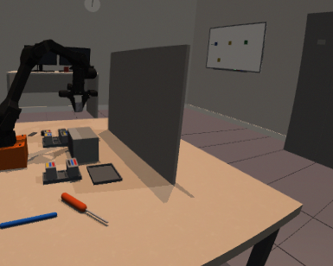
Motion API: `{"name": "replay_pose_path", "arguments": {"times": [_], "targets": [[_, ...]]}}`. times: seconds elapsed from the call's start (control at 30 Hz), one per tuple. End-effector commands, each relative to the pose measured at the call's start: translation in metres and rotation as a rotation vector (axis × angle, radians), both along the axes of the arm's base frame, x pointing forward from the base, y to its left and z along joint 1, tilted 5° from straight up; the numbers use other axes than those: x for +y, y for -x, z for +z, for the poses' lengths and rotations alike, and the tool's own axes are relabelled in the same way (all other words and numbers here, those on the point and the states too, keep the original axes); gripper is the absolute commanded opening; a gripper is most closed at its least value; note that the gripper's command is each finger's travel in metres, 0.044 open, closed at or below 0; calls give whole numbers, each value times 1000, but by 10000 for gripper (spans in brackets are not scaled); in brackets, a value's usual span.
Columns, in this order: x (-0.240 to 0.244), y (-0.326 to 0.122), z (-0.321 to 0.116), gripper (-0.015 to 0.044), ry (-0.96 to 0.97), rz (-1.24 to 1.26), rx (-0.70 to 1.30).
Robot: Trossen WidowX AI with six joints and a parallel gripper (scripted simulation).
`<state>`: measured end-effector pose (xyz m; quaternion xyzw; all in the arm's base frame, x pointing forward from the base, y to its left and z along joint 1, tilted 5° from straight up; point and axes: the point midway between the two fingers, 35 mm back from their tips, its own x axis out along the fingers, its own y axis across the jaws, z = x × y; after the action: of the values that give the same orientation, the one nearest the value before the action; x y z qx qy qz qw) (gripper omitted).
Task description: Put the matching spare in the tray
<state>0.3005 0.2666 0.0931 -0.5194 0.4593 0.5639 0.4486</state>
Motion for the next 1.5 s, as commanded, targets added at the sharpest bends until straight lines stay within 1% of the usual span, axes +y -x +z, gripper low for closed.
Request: {"name": "replay_pose_path", "arguments": {"times": [0.0, 0.2, 0.43, 0.8, 1.13, 1.47], "targets": [[-1, -1, 20, 0, -5, 6, -3], [-3, -3, 23, 0, -5, 5, -4], [-30, -24, 21, 0, 0, -17, -15], [-88, -54, 24, 0, -25, -25, -9], [-155, -79, 21, 0, -14, -19, -19], [-225, -92, 19, 0, -1, -13, -23]]}}
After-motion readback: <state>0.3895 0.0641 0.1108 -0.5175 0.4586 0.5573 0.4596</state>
